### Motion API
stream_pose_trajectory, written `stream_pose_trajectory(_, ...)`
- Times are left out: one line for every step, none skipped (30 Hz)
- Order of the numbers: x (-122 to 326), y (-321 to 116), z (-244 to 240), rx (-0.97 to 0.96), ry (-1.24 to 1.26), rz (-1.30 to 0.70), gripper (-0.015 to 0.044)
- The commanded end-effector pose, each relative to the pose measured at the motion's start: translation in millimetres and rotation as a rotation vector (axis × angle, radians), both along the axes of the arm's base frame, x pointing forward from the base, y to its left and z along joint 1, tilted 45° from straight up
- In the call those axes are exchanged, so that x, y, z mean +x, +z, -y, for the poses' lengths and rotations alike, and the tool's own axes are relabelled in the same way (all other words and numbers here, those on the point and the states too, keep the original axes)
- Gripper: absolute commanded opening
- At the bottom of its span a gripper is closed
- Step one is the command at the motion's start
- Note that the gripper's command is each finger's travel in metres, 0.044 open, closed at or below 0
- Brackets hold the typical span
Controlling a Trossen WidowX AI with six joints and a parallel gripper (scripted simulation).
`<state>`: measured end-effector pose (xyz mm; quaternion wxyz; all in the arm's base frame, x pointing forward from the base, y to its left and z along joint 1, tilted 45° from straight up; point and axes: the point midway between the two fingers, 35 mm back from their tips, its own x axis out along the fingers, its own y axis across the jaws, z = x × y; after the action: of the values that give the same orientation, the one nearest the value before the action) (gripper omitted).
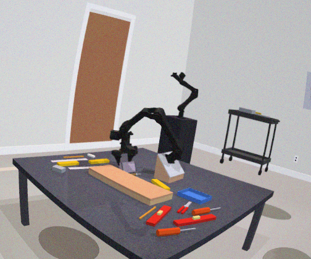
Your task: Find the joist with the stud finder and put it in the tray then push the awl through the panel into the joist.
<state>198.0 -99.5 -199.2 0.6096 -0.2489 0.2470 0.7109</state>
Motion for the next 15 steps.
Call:
stream_pose_trajectory(-2.3,-5.0,-6.7,0.008,-0.005,-0.005,0.044)
stream_pose_trajectory(-2.6,-6.2,-7.9,0.008,-0.005,-0.005,0.044)
stream_pose_trajectory(-2.9,-7.3,-9.0,0.008,-0.005,-0.005,0.044)
stream_pose_trajectory(-3.2,-8.3,-10.2,0.008,-0.005,-0.005,0.044)
stream_pose_trajectory(-3.5,-9.4,-11.3,0.008,-0.005,-0.005,0.044)
stream_pose_trajectory(-3.7,-10.3,-12.2,0.008,-0.005,-0.005,0.044)
stream_pose_trajectory(-3.9,-10.8,-12.8,0.008,-0.005,-0.005,0.044)
stream_pose_trajectory(-3.9,-11.0,-13.0,0.008,-0.005,-0.005,0.044)
stream_pose_trajectory(-3.9,-11.0,-13.0,0.008,-0.005,-0.005,0.0433)
stream_pose_trajectory(-3.9,-11.0,-13.0,0.008,-0.005,-0.005,0.0427)
stream_pose_trajectory(-3.9,-11.0,-13.0,0.008,-0.005,-0.005,0.042)
stream_pose_trajectory(-3.9,-11.0,-13.0,0.008,-0.005,-0.005,0.0413)
stream_pose_trajectory(-3.9,-11.0,-13.0,0.008,-0.005,-0.005,0.0407)
stream_pose_trajectory(-3.9,-11.0,-13.0,0.008,-0.005,-0.005,0.04)
stream_pose_trajectory(-3.9,-11.0,-13.0,0.008,-0.005,-0.005,0.0393)
